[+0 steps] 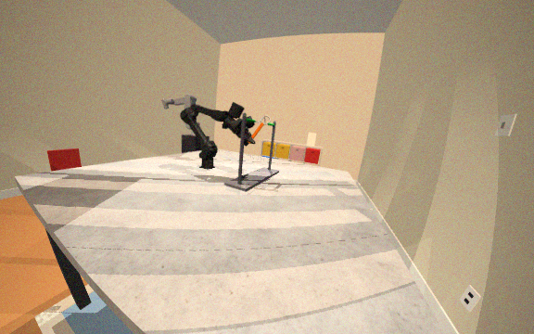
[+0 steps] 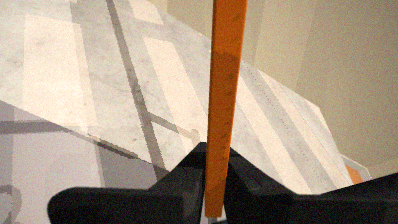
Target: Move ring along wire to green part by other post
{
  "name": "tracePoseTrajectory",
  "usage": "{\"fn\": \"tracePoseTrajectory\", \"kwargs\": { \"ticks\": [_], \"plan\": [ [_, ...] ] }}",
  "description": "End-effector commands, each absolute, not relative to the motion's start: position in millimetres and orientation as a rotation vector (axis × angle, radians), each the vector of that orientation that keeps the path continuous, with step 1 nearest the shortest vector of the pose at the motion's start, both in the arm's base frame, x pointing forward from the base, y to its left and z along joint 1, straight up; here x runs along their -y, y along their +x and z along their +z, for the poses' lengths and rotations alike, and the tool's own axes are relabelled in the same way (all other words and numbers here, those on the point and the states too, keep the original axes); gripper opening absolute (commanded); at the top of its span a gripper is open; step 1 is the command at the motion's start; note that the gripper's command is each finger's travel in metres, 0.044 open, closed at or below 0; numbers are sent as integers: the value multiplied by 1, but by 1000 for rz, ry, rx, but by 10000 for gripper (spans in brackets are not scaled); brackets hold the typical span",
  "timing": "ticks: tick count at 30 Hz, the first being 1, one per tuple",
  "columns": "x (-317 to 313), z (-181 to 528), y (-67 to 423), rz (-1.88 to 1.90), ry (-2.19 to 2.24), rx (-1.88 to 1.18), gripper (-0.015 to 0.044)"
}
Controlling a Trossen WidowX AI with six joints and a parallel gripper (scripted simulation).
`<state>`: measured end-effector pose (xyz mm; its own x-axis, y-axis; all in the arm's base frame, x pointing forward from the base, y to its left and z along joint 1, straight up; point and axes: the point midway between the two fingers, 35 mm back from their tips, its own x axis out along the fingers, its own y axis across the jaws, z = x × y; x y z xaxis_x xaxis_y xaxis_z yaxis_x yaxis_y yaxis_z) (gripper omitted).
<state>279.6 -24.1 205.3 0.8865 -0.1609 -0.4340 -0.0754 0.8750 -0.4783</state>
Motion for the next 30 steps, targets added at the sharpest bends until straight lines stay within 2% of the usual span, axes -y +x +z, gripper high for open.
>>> {"fn": "tracePoseTrajectory", "kwargs": {
  "ticks": [1, 13, 30],
  "plan": [
    [31, 211, 280, -40, -603, -472, -150],
    [27, 204, 278, -36, -631, -466, -150],
    [-24, 177, 275, -45, -280, -457, -150]
  ]
}}
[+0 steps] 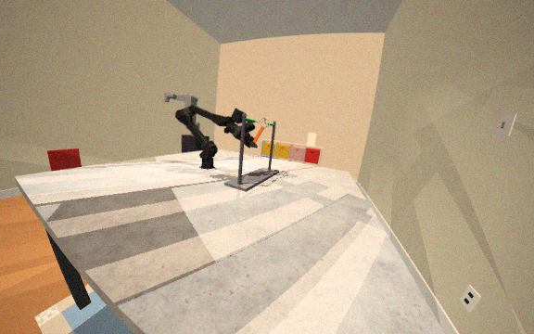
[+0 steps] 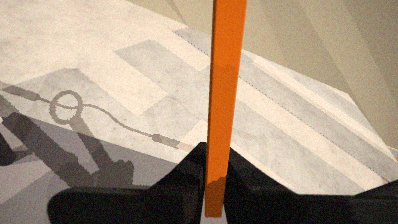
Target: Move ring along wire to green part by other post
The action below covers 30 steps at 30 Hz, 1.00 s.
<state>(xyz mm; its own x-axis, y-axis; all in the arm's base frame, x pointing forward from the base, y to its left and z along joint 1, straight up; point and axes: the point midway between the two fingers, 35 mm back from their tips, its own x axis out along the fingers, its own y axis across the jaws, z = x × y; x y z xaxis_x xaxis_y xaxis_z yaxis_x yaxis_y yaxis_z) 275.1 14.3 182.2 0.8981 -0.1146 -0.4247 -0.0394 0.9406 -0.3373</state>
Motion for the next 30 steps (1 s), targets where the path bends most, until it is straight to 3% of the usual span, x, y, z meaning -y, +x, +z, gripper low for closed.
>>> {"fn": "tracePoseTrajectory", "kwargs": {
  "ticks": [1, 30],
  "plan": [
    [-28, 176, 275, -46, -256, -456, -150],
    [-93, 171, 278, -59, 32, -439, -150]
  ]
}}
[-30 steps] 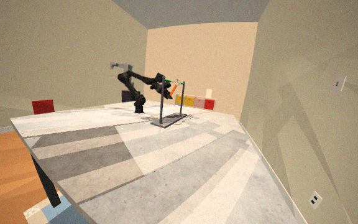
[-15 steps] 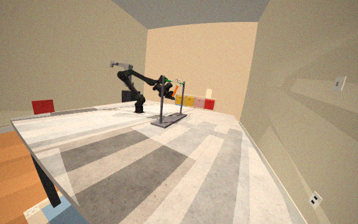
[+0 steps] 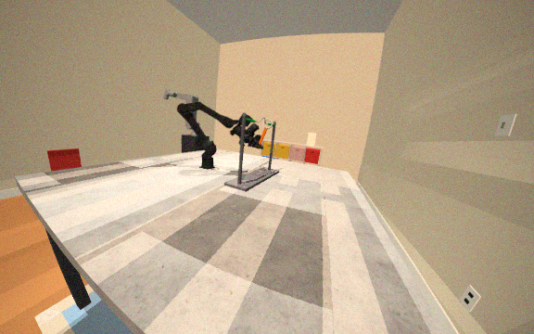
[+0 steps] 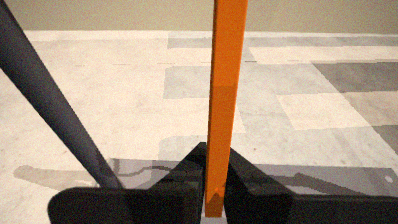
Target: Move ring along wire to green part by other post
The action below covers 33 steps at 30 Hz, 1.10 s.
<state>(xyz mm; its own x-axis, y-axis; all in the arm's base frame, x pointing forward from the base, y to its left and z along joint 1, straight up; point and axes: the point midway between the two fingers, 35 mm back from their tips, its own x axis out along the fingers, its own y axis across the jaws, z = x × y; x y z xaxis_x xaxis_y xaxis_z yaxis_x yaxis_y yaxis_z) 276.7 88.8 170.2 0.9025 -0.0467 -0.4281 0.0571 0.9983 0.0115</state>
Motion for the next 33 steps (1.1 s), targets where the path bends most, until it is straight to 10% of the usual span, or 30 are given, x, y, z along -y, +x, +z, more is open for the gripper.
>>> {"fn": "tracePoseTrajectory", "kwargs": {
  "ticks": [1, 33],
  "plan": [
    [-94, 171, 278, -59, 33, -438, -150],
    [-115, 157, 279, -62, 35, -430, -150]
  ]
}}
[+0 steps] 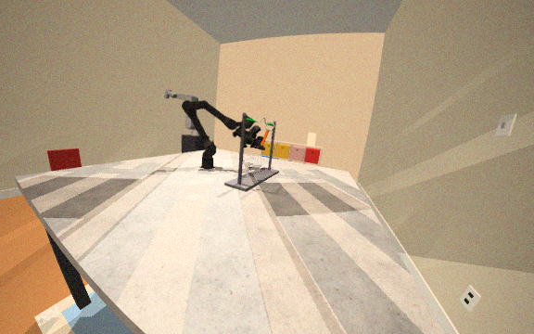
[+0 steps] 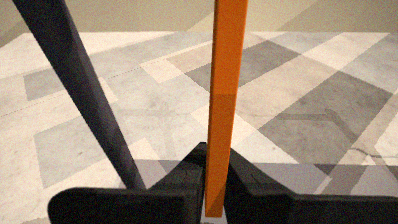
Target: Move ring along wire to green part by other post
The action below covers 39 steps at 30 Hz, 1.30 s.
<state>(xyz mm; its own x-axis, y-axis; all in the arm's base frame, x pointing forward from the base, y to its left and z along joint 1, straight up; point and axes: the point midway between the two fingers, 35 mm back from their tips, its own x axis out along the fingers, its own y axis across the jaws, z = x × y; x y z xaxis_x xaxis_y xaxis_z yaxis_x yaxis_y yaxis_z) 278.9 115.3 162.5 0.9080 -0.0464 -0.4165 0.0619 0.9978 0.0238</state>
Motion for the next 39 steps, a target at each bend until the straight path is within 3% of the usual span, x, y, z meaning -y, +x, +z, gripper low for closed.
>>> {"fn": "tracePoseTrajectory", "kwargs": {
  "ticks": [1, 19, 31, 39],
  "plan": [
    [-115, 156, 279, -62, 35, -430, -150],
    [-115, 156, 279, -62, 35, -430, -150],
    [-116, 157, 278, -58, 35, -431, 160],
    [-119, 167, 255, -61, 37, -438, 160]
  ]
}}
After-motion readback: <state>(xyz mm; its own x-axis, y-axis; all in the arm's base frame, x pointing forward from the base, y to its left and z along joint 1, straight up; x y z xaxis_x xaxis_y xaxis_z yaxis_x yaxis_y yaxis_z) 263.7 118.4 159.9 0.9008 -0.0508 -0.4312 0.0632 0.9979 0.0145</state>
